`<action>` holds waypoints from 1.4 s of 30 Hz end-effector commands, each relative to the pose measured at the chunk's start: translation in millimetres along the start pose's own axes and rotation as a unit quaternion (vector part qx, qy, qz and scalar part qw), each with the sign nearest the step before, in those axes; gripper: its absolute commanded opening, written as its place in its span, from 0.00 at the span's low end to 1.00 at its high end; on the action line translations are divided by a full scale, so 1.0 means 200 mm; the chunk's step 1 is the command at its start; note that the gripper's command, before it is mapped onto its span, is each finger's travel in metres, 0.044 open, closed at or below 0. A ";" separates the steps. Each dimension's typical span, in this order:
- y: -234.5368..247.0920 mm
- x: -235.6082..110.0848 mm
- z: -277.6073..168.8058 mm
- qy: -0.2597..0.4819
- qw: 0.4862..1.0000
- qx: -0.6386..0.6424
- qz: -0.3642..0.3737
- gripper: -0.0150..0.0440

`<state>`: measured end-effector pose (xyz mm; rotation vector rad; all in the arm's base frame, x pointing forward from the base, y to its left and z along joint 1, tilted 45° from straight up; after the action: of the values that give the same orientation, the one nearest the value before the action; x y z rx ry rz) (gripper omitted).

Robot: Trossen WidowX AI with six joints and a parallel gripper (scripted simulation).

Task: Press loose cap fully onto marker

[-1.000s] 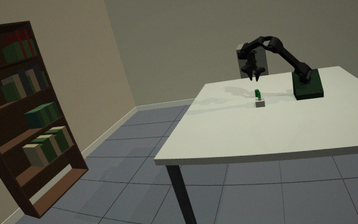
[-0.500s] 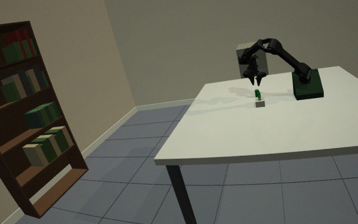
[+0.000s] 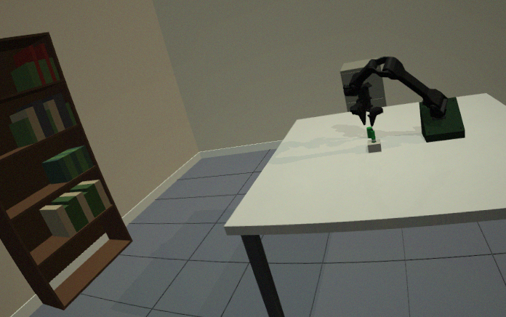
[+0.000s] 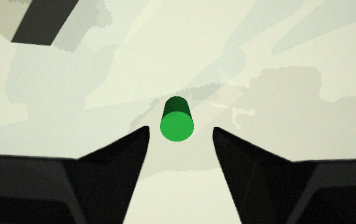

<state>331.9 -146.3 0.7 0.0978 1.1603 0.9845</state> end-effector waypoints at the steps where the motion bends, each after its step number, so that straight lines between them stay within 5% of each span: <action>1: 0.01 0.05 0.00 0.000 1.000 0.003 0.005 0.68; 28: 0.01 0.24 -0.01 -0.001 1.000 0.003 0.006 0.68; 31: 0.01 0.24 -0.01 -0.001 1.000 0.003 0.006 0.55; 42: 0.01 0.24 -0.01 -0.001 1.000 0.003 0.006 0.42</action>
<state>331.6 -113.7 -32.7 0.1048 1.1640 0.9921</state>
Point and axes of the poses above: the point midway between the two fingers, 35 mm back from their tips, its own x axis out along the fingers, its own y axis across the jaws, z = x × y, the point moved 10 cm from there along -x, back along the fingers, and after that the axes turned 6 degrees about x, right-handed, at the moved point
